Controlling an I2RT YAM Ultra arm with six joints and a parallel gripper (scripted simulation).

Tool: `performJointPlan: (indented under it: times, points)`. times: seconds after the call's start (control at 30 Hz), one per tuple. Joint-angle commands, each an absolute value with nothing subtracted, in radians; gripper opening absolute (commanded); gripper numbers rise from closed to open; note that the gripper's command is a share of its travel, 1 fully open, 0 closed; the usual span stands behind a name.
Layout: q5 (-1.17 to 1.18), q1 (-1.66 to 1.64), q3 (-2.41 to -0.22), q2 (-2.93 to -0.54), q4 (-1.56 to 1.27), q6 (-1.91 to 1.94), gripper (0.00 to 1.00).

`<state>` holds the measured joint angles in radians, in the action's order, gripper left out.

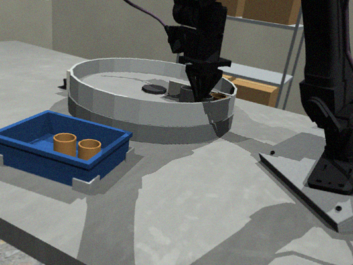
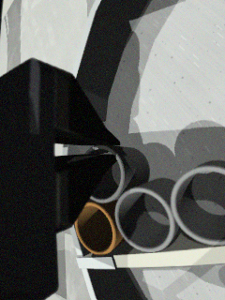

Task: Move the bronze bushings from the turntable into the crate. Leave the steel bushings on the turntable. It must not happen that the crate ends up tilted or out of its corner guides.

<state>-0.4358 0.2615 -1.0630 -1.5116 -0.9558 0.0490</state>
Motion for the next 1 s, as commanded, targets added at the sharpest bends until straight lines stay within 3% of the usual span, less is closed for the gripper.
performJointPlan:
  times: [0.0,0.97]
  points:
    - [-0.416,0.275,-1.059,-1.507,-0.944,0.049,0.00]
    - [-0.440,0.385,-1.279,-1.446,-1.245,0.172,0.00]
